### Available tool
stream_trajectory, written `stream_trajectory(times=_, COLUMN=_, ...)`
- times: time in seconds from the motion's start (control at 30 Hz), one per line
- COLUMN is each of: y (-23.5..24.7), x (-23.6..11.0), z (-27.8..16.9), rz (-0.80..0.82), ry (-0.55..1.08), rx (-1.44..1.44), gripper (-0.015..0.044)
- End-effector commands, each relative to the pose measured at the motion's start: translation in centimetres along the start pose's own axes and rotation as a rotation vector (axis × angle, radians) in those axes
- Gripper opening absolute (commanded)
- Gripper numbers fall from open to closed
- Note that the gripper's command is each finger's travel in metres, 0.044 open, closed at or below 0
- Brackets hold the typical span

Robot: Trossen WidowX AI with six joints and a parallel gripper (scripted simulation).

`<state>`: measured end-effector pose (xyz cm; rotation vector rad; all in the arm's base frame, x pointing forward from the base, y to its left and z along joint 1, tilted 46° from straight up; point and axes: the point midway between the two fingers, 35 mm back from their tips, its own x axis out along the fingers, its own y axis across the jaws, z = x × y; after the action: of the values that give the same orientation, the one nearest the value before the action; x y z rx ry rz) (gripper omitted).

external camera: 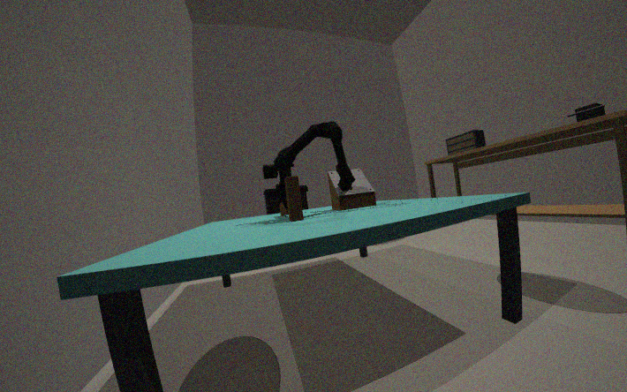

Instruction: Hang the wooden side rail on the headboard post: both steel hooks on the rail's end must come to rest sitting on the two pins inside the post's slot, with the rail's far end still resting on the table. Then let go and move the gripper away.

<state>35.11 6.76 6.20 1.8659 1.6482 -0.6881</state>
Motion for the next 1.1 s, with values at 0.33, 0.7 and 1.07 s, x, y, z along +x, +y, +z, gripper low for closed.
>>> stream_trajectory(times=0.33, y=0.16, x=-0.29, z=-0.19, rz=0.010, ry=-0.002, rx=0.003, gripper=0.0000)
stream_trajectory(times=0.7, y=0.23, x=-0.36, z=-0.31, rz=0.010, ry=-0.002, rx=0.002, gripper=0.0000)
stream_trajectory(times=1.07, y=0.23, x=-0.41, z=-0.44, rz=0.010, ry=-0.002, rx=0.002, gripper=0.0000)
